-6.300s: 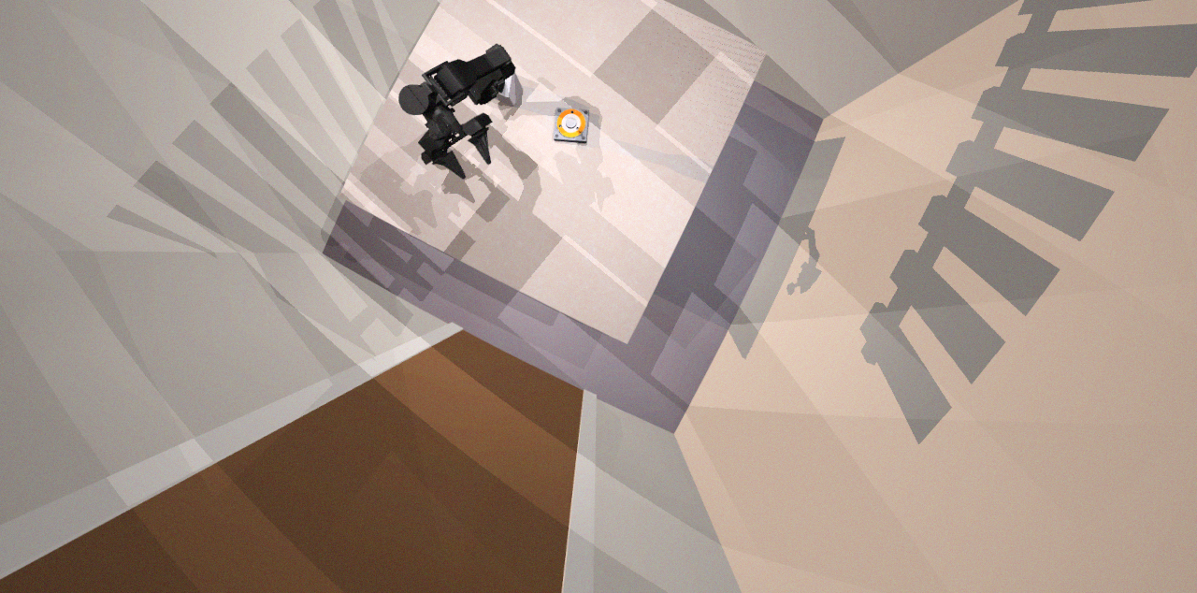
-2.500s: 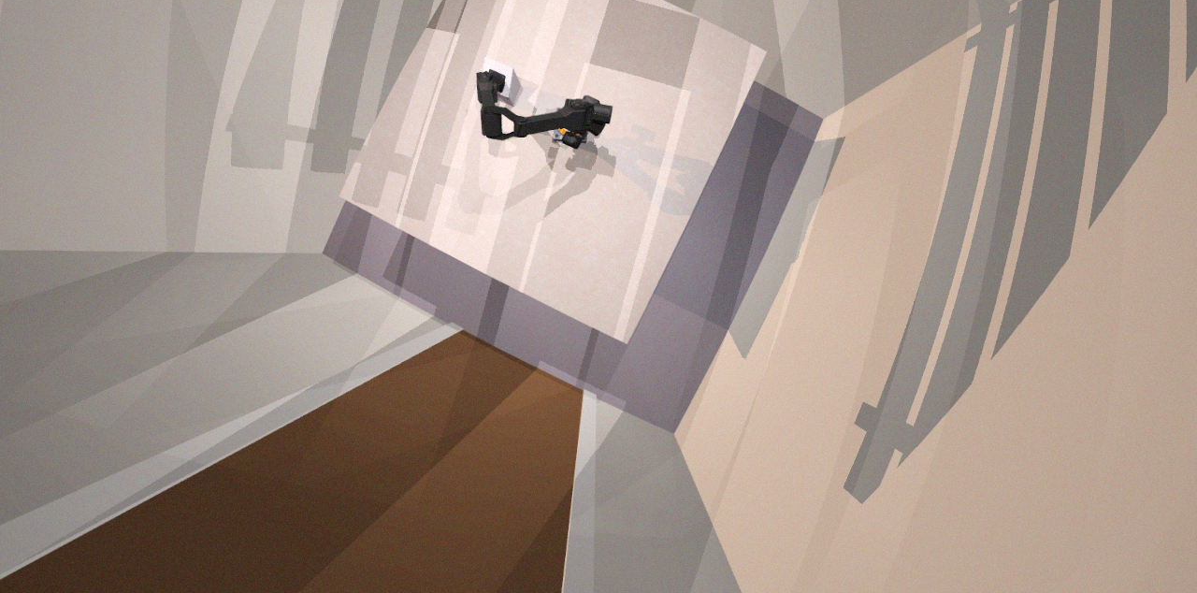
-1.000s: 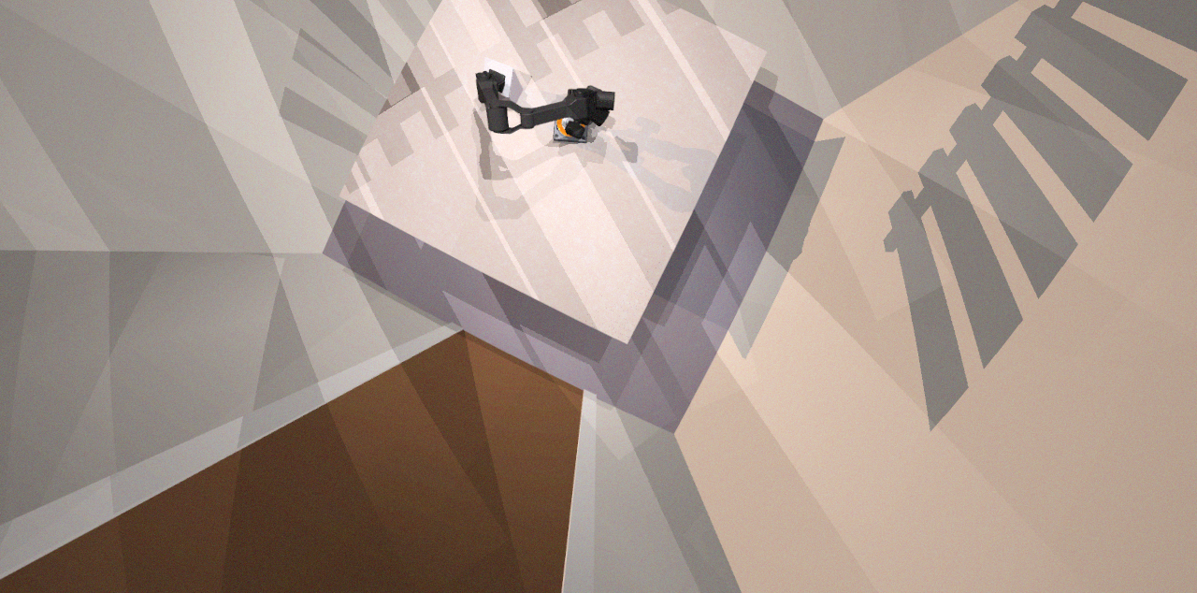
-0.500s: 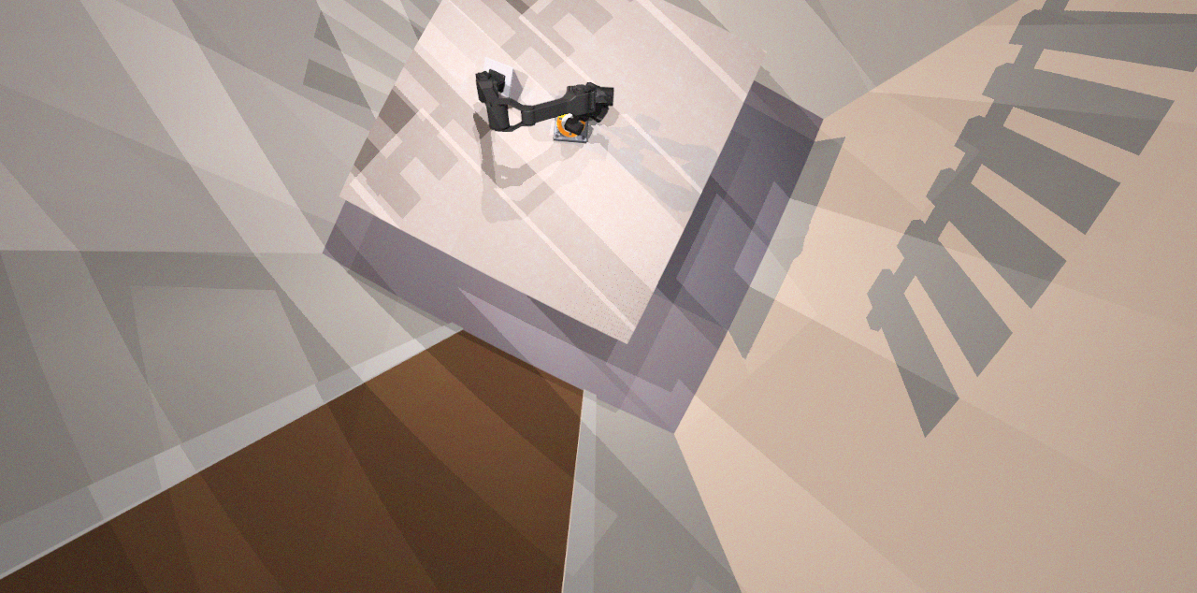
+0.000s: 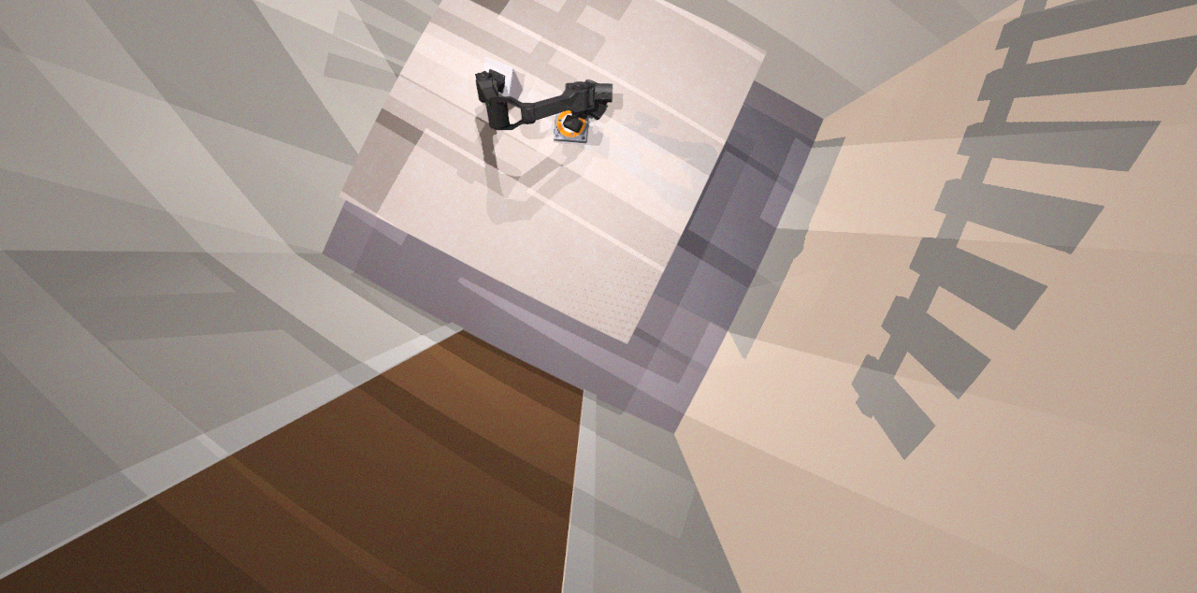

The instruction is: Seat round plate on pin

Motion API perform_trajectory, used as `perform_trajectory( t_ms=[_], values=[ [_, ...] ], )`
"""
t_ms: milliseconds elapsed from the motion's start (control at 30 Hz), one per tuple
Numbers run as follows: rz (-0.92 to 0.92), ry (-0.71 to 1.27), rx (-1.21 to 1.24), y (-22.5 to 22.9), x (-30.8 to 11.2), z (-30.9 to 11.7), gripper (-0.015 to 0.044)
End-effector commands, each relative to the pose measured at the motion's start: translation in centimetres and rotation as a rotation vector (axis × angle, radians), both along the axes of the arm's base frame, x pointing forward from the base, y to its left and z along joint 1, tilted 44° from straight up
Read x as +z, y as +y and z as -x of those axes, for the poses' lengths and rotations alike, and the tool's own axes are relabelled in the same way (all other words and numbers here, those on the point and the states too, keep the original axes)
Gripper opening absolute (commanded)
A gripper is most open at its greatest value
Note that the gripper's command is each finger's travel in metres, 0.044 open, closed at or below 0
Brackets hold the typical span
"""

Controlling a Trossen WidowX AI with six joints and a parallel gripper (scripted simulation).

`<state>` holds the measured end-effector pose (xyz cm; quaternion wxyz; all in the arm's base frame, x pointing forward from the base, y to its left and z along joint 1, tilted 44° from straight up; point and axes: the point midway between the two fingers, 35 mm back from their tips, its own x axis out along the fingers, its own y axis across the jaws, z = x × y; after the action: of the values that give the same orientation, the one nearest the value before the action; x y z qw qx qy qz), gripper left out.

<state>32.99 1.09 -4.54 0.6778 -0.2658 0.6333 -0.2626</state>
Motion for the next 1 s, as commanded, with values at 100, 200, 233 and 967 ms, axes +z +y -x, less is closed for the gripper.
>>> perform_trajectory(
  t_ms=[100,200,233,967],
  values=[
    [0.002,0.015,-0.007,0.0,-0.4,1.0,0.0000],
    [0.002,0.015,-0.007,0.1,-0.4,1.1,0.0000],
    [0.002,0.015,-0.007,0.1,-0.4,1.2,0.0000],
    [0.002,0.016,-0.007,0.4,-0.7,2.2,0.0000]
  ],
)
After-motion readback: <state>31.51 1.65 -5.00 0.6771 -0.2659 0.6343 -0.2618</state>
